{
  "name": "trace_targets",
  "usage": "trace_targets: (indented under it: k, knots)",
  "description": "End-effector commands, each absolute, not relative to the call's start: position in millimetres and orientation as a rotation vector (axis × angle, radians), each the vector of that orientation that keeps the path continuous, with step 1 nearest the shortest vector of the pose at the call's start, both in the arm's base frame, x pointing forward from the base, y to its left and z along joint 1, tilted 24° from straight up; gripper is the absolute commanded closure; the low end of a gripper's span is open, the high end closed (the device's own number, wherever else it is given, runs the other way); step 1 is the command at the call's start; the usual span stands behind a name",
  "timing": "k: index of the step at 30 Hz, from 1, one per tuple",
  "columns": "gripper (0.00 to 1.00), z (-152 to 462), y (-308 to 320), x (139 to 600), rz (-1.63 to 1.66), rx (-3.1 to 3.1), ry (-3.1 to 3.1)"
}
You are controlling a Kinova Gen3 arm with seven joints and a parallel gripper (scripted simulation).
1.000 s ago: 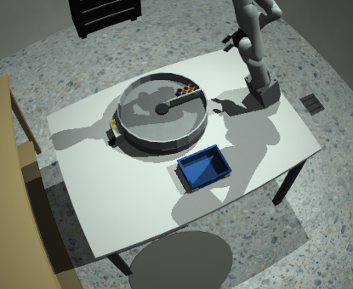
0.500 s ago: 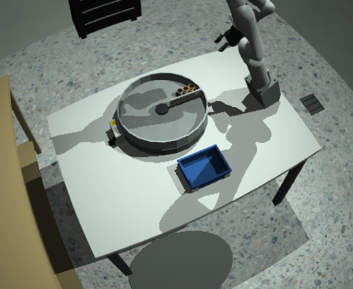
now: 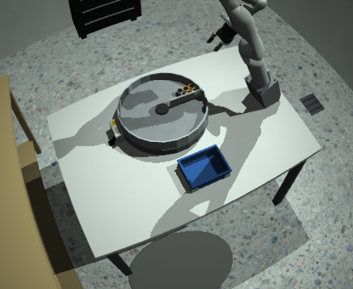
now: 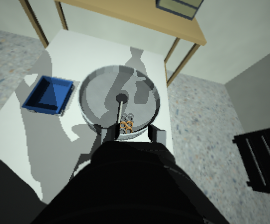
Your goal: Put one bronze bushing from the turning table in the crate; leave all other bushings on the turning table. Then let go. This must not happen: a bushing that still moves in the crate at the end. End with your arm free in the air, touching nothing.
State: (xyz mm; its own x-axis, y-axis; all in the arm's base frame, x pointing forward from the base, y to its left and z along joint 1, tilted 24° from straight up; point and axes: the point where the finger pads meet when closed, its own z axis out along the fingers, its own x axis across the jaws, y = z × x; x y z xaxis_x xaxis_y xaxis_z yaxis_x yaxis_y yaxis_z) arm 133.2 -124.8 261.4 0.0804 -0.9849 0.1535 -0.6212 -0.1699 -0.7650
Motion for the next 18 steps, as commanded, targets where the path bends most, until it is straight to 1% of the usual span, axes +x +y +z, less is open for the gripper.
trace_targets:
  k: [1,10,15,18]
  knots:
    - [0.00,261.3,-124.0,134.5,-0.903,-1.912,1.563]
    - [0.00,261.3,-124.0,134.5,-0.903,-1.912,1.563]
    - [0.00,285.1,-122.6,162.5,-0.923,-2.146,1.312]
    - [0.00,285.1,-122.6,162.5,-0.923,-2.146,1.312]
